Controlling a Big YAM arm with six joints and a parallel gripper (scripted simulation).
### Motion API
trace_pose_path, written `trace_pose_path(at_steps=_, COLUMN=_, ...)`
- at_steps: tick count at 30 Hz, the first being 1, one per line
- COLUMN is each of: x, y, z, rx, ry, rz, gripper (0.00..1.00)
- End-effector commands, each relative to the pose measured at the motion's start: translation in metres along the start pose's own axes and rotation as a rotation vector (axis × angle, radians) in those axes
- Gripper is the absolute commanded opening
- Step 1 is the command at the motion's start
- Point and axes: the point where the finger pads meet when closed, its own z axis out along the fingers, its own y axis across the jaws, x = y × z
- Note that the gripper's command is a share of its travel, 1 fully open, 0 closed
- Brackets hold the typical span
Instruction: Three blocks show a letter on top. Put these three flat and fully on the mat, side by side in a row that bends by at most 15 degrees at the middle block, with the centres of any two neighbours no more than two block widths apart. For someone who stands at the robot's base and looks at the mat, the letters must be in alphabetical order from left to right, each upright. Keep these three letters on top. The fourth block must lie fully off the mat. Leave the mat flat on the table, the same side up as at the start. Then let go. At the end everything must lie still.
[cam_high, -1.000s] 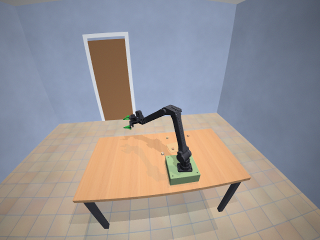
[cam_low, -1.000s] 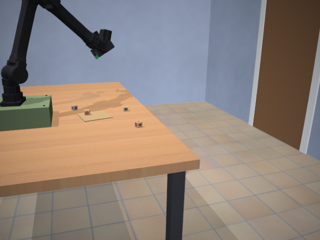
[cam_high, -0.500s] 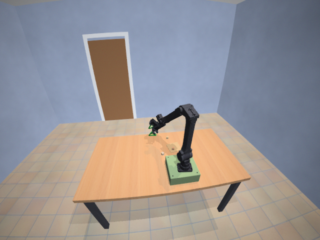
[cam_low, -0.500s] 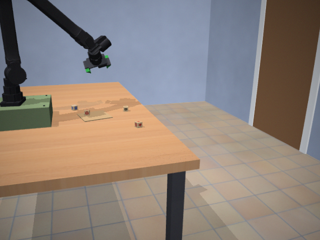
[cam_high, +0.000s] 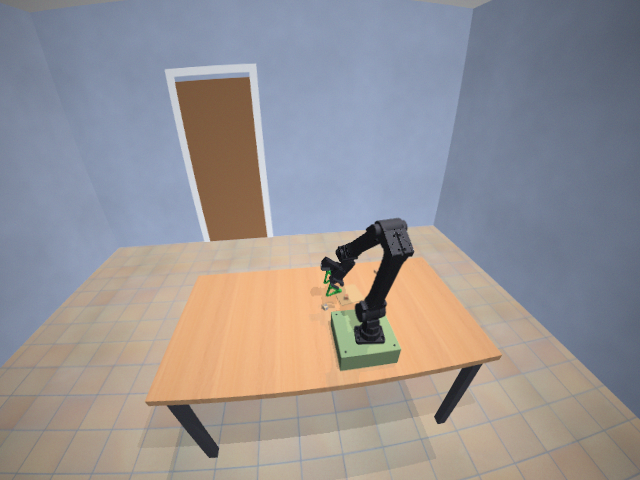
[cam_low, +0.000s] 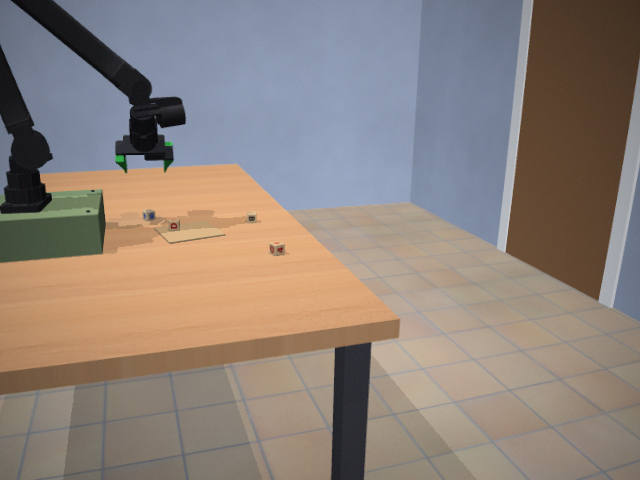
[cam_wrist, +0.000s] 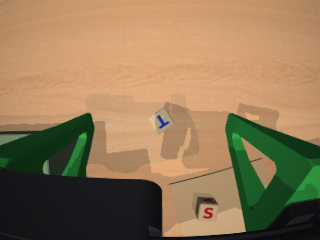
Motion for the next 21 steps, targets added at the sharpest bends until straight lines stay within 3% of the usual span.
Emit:
trace_pose_path(at_steps=1, x=-0.0196, y=-0.0221, z=-0.0190, rx=0.046, ry=-0.016, rz=-0.090, gripper=1.00)
trace_pose_path(at_steps=4, x=-0.0139, y=-0.0163, z=-0.0100, rx=0.015, ry=-0.010, rz=-0.074, gripper=1.00)
trace_pose_path(at_steps=21, x=-0.0150, y=-0.0167, z=-0.0115, rx=0.020, ry=-0.011, rz=-0.076, gripper=1.00)
